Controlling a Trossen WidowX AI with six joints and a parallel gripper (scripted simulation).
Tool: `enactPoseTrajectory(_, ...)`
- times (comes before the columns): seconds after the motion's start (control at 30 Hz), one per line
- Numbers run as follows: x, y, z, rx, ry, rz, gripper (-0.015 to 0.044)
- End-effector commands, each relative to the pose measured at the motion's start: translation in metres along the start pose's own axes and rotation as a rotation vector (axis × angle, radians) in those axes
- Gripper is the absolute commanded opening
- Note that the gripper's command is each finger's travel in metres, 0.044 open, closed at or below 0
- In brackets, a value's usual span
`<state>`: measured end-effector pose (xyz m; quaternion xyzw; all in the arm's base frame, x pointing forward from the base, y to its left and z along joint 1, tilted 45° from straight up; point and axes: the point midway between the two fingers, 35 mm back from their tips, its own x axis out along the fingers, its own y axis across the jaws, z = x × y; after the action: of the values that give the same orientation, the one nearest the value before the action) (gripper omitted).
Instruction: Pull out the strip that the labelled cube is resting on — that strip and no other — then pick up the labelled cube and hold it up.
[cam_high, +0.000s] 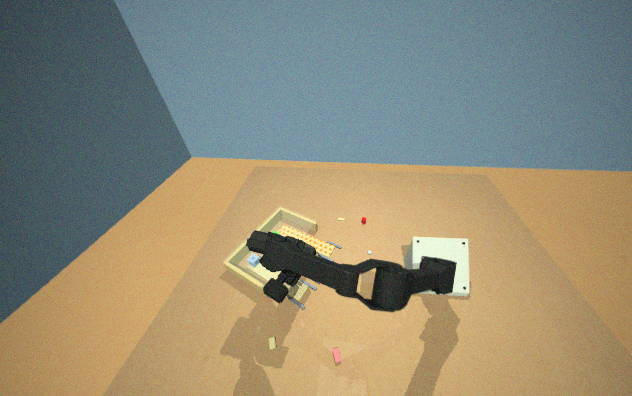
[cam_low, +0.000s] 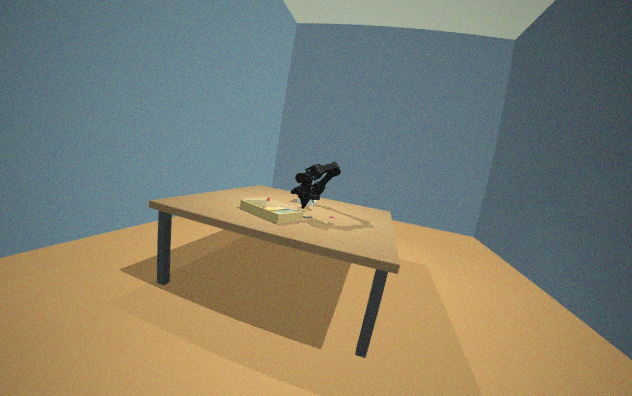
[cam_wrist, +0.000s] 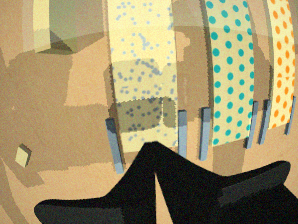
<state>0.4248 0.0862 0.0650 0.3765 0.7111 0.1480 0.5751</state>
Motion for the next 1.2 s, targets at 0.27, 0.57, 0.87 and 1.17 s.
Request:
enactPoseTrajectory(0.27, 0.022, -0.003, -0.001, 0.007, 0.007, -0.001, 0.0)
enactPoseTrajectory(0.57, 0.037, -0.003, -0.001, 0.007, 0.007, 0.0, 0.0)
enactPoseTrajectory(0.87, 0.044, -0.003, -0.002, 0.007, 0.008, 0.001, 0.0)
enactPoseTrajectory(1.17, 0.044, -0.003, -0.002, 0.007, 0.008, 0.001, 0.0)
